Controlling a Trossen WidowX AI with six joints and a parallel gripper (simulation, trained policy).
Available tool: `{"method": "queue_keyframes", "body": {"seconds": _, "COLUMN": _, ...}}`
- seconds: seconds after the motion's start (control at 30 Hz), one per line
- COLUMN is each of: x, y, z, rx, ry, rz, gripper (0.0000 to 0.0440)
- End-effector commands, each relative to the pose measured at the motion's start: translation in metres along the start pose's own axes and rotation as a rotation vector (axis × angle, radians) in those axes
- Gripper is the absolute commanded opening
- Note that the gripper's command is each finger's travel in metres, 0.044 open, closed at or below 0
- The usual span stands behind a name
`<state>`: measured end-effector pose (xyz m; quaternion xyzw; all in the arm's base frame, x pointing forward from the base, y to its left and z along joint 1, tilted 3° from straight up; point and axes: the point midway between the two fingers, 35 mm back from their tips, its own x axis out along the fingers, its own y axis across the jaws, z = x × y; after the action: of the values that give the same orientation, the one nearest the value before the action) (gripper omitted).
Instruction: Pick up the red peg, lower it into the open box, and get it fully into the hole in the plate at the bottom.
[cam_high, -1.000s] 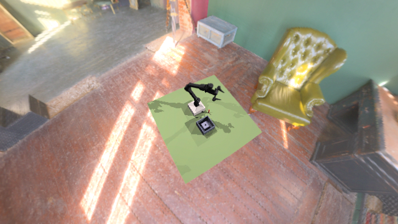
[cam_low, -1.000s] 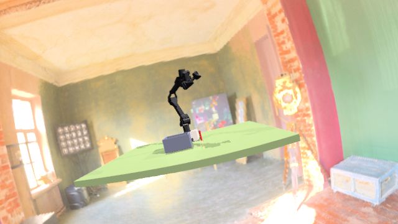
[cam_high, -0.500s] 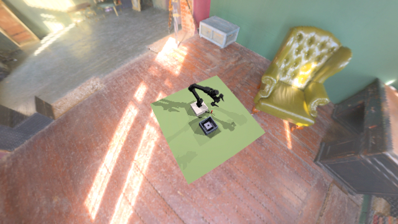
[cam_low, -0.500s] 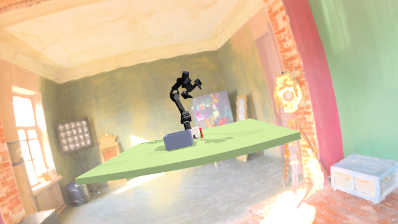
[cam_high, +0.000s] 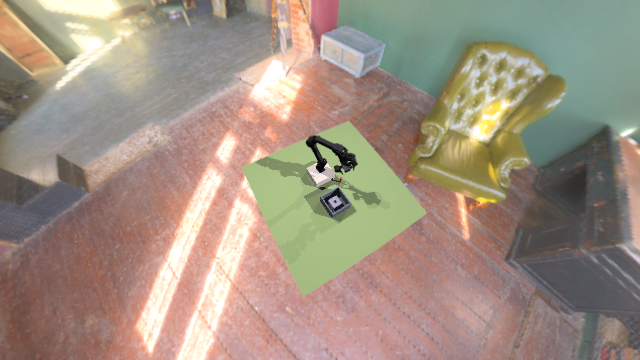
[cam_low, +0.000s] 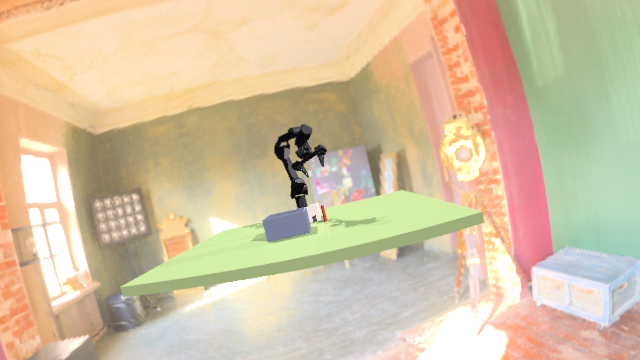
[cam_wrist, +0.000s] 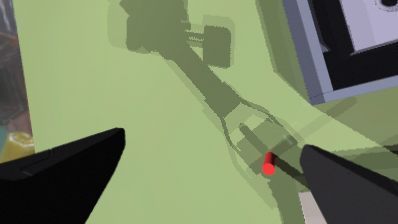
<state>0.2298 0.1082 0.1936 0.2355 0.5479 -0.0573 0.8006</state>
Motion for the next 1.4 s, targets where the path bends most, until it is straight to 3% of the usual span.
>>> {"method": "queue_keyframes", "body": {"seconds": 0.0, "x": 0.014, "y": -0.015, "z": -0.014, "rx": 0.053, "ry": 0.067, "rz": -0.103, "gripper": 0.044}}
{"method": "queue_keyframes", "body": {"seconds": 0.67, "x": 0.066, "y": -0.06, "z": -0.07, "rx": 0.244, "ry": 0.272, "rz": -0.545, "gripper": 0.044}}
{"method": "queue_keyframes", "body": {"seconds": 1.37, "x": 0.134, "y": -0.073, "z": -0.094, "rx": 0.268, "ry": 0.27, "rz": -0.627, "gripper": 0.044}}
